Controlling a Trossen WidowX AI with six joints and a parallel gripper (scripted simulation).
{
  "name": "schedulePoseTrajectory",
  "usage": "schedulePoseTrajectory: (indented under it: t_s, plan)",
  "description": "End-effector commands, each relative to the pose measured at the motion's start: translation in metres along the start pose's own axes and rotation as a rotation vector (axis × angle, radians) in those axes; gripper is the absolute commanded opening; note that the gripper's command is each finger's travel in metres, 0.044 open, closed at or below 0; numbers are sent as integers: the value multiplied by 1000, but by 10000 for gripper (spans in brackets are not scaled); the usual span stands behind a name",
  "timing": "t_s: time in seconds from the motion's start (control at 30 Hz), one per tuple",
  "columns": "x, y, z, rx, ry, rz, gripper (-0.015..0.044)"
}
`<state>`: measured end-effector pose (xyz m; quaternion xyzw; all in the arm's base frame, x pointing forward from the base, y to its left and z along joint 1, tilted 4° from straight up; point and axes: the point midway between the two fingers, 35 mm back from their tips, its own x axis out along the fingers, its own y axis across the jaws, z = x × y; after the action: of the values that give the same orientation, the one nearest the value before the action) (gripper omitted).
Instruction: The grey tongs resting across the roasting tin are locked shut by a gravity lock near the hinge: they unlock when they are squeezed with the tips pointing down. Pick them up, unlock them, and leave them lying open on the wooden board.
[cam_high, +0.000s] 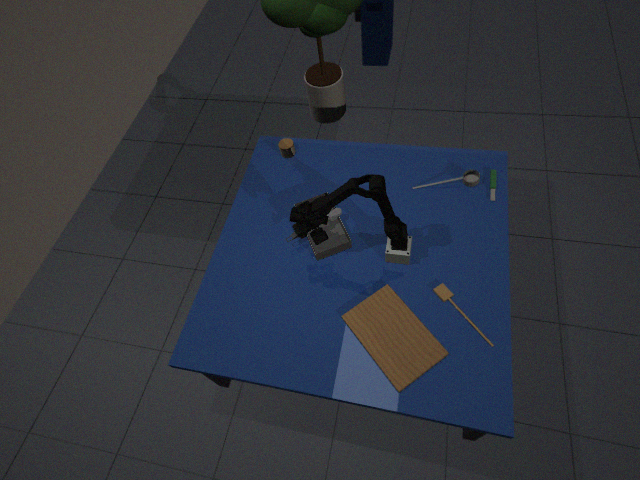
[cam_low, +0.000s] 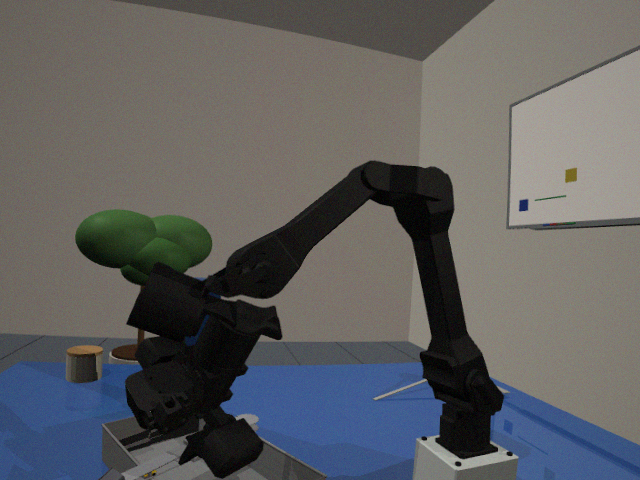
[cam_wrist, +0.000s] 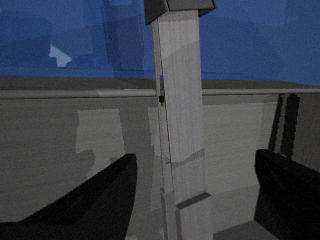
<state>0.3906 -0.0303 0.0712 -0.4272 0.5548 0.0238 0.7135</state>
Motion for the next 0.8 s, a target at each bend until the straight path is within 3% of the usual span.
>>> schedulePoseTrajectory:
  t_s: [0.0,0.77]
  plan:
    - [10,3,-1,-12,10,9,260]
    - [48,3,-2,-13,10,7,260]
